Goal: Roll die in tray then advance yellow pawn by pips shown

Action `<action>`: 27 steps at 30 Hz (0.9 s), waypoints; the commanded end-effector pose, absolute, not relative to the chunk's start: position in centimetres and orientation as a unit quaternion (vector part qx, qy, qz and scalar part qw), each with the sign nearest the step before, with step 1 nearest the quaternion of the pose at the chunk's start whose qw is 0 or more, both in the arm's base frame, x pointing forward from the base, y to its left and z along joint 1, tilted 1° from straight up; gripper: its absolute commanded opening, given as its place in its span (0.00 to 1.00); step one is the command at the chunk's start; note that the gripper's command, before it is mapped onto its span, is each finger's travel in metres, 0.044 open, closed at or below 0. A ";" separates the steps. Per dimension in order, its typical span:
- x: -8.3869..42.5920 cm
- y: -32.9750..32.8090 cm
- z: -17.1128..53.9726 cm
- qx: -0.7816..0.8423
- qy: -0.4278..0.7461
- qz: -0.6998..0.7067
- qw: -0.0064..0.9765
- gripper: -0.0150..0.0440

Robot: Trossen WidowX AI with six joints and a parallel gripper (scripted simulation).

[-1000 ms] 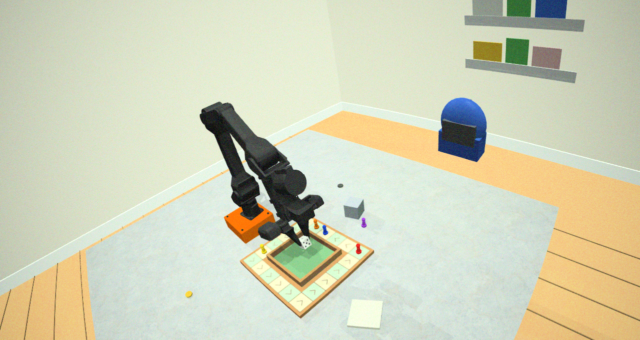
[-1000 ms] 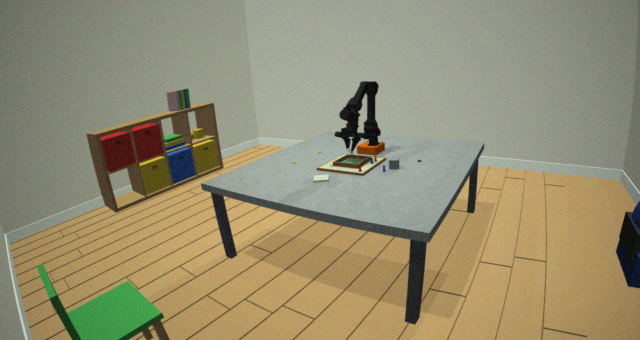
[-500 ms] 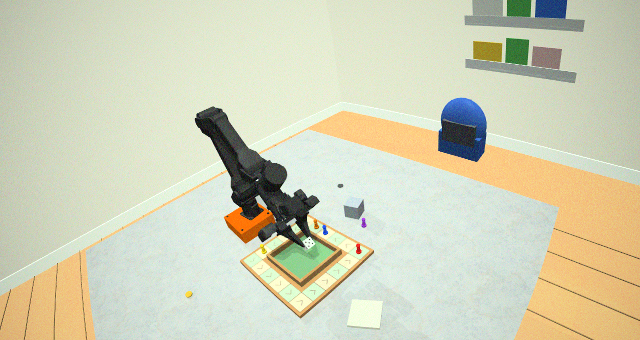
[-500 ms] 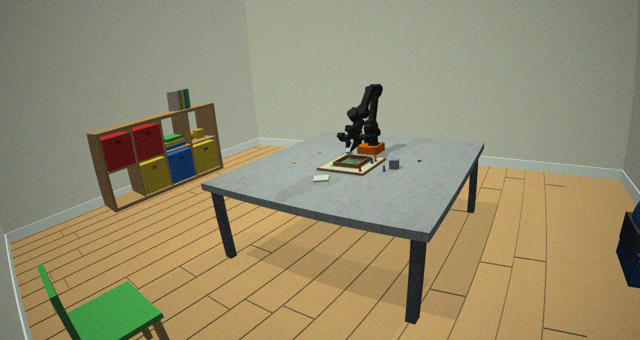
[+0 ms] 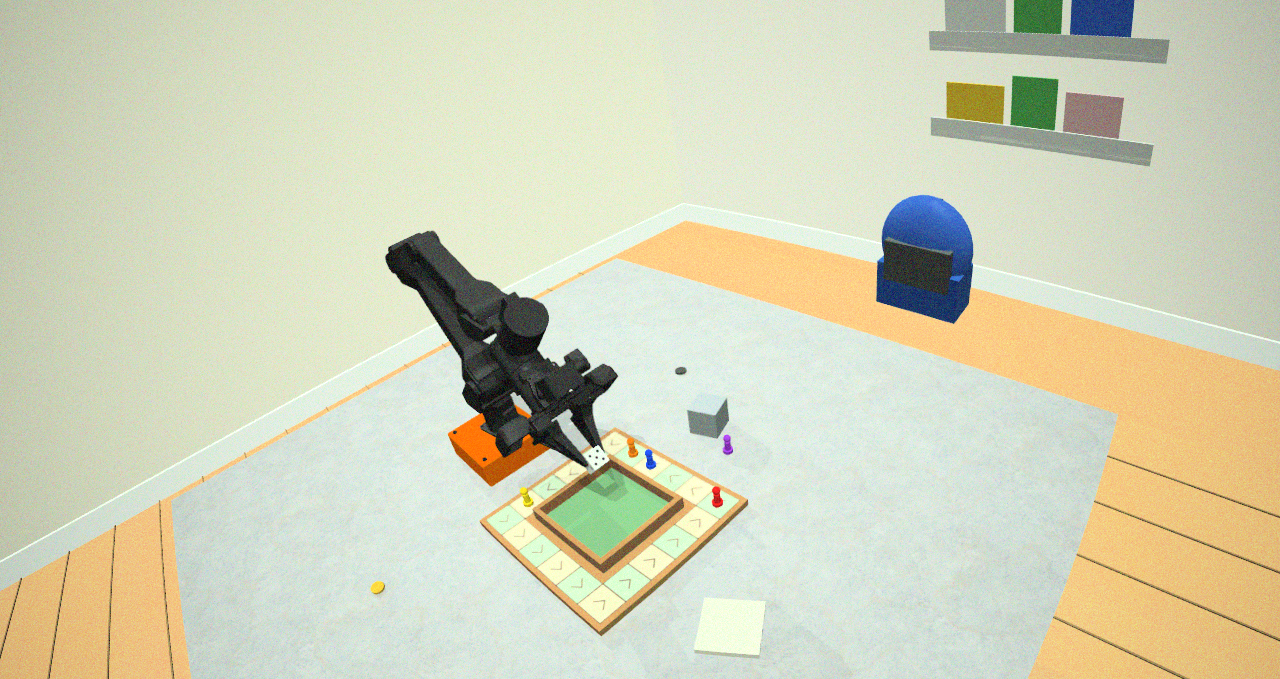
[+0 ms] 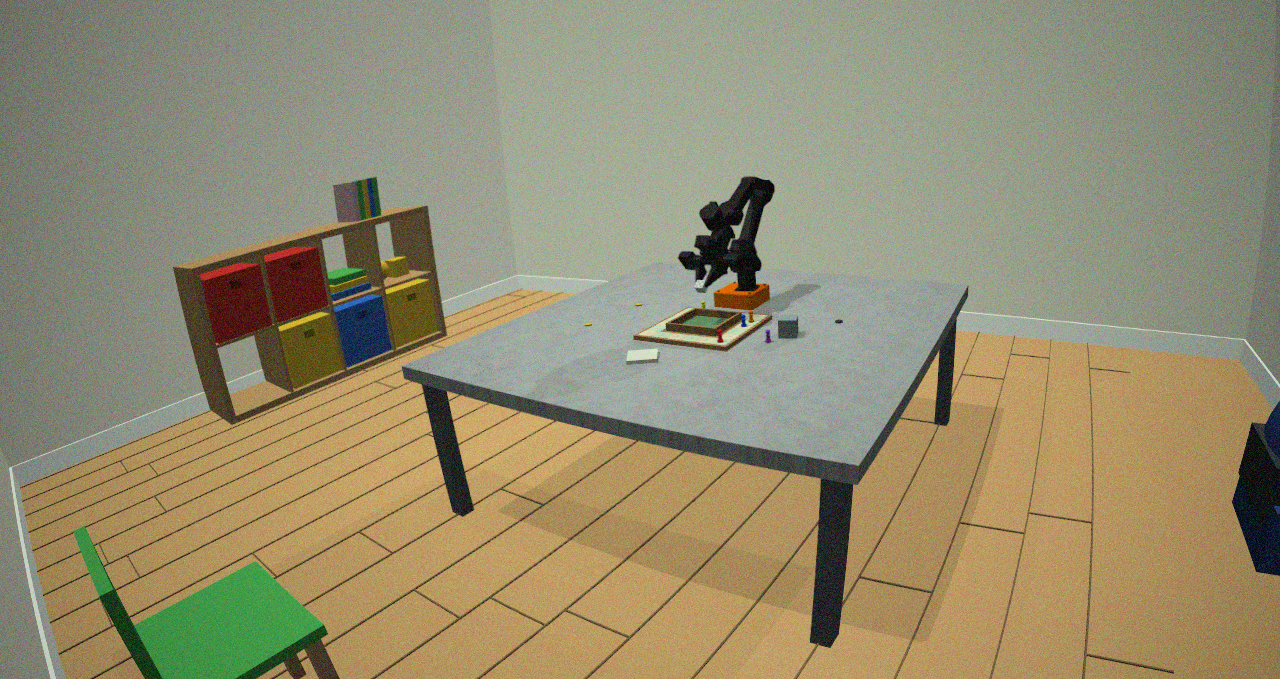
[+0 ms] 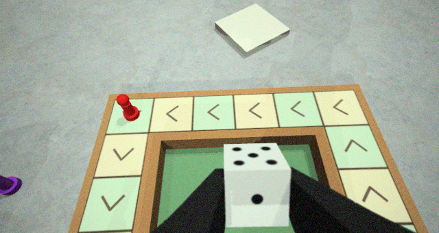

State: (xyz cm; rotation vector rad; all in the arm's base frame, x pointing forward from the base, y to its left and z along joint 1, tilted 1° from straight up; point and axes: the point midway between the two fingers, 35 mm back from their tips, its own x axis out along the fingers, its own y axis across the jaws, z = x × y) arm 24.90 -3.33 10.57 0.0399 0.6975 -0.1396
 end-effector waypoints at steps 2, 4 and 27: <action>24.6 -3.3 10.8 0.017 0.340 -0.068 0.938 0.25; 24.6 -3.3 10.8 0.017 0.340 -0.068 0.938 0.25; 24.7 -3.3 11.5 0.019 0.342 -0.068 0.937 0.70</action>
